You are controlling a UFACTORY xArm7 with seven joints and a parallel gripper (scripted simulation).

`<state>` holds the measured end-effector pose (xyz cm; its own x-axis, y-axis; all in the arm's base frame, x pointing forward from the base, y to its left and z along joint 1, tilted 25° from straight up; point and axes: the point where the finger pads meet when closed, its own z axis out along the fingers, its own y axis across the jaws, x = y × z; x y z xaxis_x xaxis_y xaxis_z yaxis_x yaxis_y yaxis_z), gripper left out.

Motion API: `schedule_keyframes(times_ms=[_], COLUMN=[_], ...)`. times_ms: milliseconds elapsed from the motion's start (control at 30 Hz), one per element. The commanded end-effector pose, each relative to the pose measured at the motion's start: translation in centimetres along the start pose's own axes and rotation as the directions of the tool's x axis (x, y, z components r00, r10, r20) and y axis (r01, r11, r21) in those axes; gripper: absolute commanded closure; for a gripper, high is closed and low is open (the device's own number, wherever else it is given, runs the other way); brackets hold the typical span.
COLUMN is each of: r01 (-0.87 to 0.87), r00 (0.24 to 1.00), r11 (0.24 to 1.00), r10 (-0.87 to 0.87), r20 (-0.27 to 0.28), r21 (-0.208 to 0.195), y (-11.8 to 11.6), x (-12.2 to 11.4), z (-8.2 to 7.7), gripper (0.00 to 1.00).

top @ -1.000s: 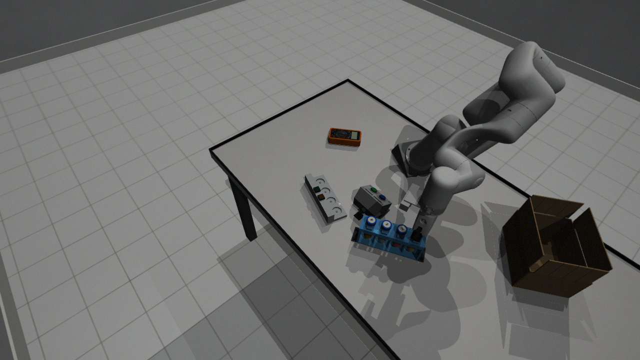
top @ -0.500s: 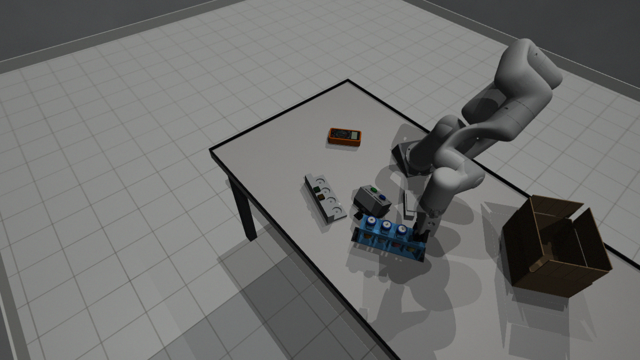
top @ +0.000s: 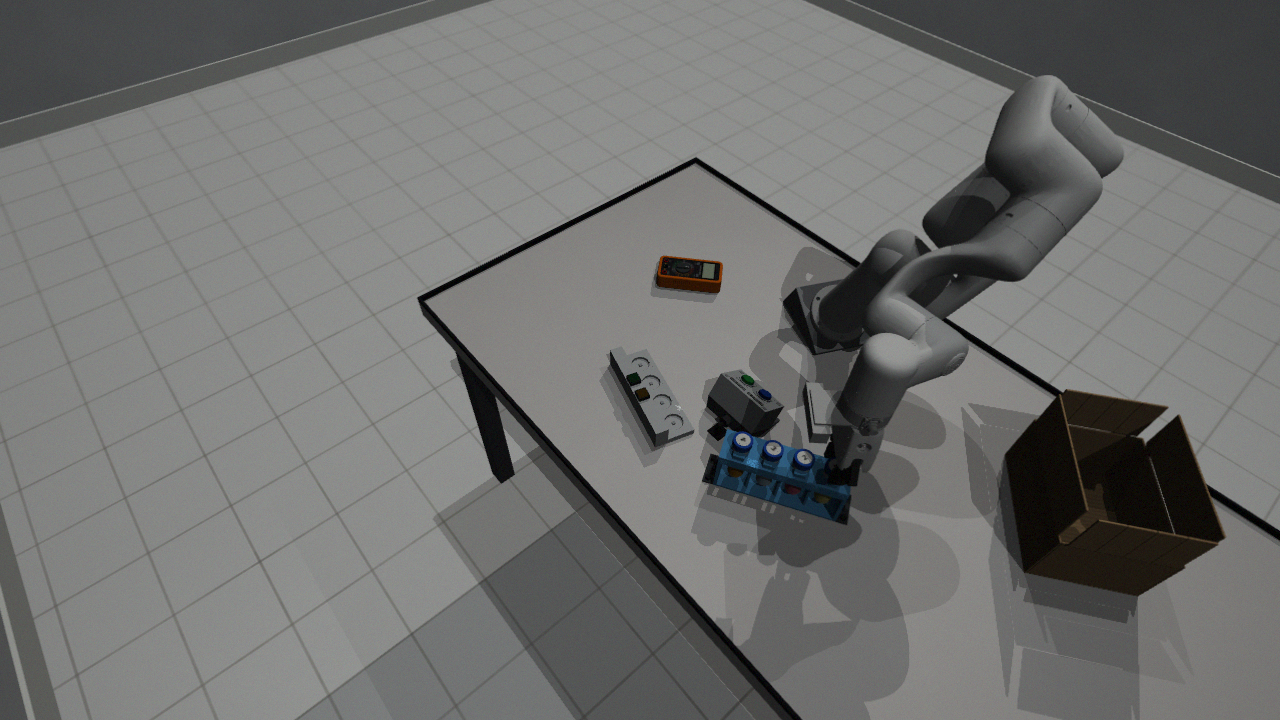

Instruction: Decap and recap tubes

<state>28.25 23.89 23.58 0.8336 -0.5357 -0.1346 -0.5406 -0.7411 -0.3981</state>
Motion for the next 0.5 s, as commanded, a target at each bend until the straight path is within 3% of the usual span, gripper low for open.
schedule_keyframes(times_ms=[0, 33, 133, 467], r01=[0.000, 0.000, -0.247, -0.258], r00=[1.000, 1.000, 0.969, 0.966], r11=[1.000, 1.000, 0.969, 0.966], r10=[0.000, 0.000, 0.247, 0.258], r20=[-0.002, -0.002, -0.001, 0.000], r21=[0.004, 0.004, 0.004, 0.004], y=[-0.13, -0.13, -0.13, -0.13], x=[0.05, 0.06, 0.06, 0.07], z=[-0.14, -0.14, -0.29, -0.69], gripper=[0.54, 0.54, 0.54, 0.54])
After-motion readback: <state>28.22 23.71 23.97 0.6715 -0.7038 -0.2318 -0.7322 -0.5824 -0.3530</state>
